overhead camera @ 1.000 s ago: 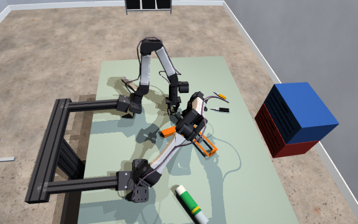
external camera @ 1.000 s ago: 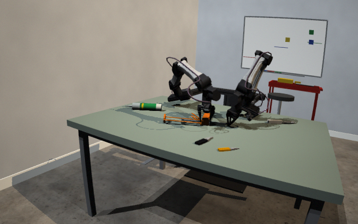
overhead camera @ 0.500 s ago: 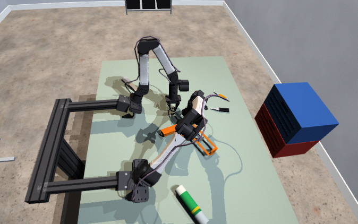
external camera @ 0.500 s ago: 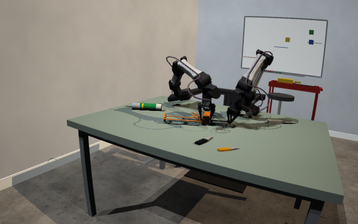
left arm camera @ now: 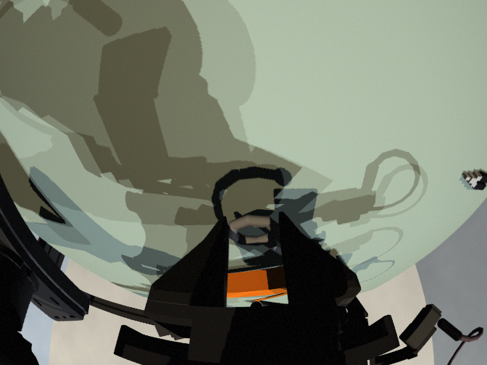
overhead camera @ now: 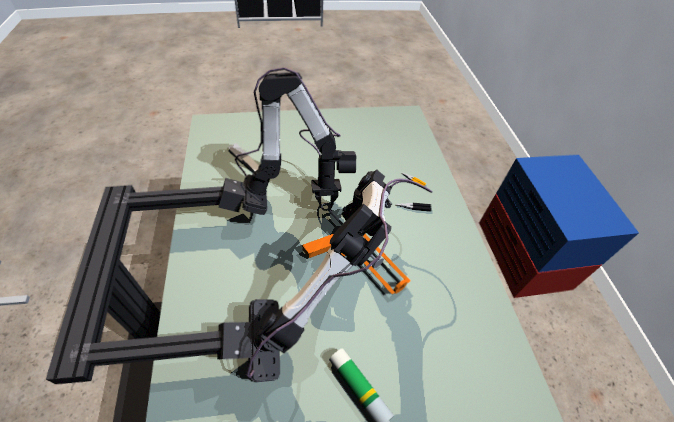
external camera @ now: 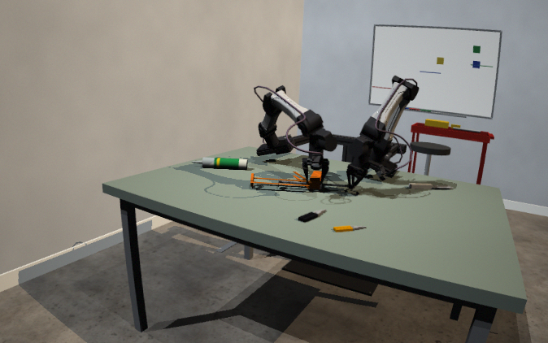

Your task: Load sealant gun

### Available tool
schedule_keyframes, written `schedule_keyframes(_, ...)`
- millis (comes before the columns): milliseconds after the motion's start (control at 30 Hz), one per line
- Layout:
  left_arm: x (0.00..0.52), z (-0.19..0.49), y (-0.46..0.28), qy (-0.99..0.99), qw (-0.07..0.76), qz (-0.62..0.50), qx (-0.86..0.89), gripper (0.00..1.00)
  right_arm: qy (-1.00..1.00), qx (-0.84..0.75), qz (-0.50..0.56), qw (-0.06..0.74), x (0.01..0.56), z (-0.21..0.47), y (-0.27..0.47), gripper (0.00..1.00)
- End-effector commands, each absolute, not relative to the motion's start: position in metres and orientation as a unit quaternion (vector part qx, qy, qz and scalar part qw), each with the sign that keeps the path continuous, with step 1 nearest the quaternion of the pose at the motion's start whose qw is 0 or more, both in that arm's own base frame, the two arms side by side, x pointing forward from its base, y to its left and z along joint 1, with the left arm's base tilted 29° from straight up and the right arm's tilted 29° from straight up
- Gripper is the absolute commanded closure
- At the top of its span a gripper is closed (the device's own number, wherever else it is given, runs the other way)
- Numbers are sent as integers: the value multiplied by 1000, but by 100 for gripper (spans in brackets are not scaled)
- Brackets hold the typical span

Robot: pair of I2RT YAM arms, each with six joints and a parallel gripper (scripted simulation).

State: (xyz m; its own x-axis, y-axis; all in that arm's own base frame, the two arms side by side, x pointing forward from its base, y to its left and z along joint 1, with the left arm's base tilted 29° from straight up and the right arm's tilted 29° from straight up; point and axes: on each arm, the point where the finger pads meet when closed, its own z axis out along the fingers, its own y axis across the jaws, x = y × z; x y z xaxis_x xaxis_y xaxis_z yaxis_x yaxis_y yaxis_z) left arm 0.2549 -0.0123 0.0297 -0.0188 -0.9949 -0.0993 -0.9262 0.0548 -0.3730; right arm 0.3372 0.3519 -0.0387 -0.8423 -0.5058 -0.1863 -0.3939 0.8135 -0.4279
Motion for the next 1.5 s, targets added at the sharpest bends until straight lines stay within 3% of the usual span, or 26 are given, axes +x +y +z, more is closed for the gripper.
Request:
schedule_keyframes(0,272,45,-29,705,169,-143,-673,100,939,-225,-210,153,346,-33,335,99)
schedule_keyframes(1467,206,37,57,696,170,-85,-692,100,939,-226,-214,149,345,-34,333,99)
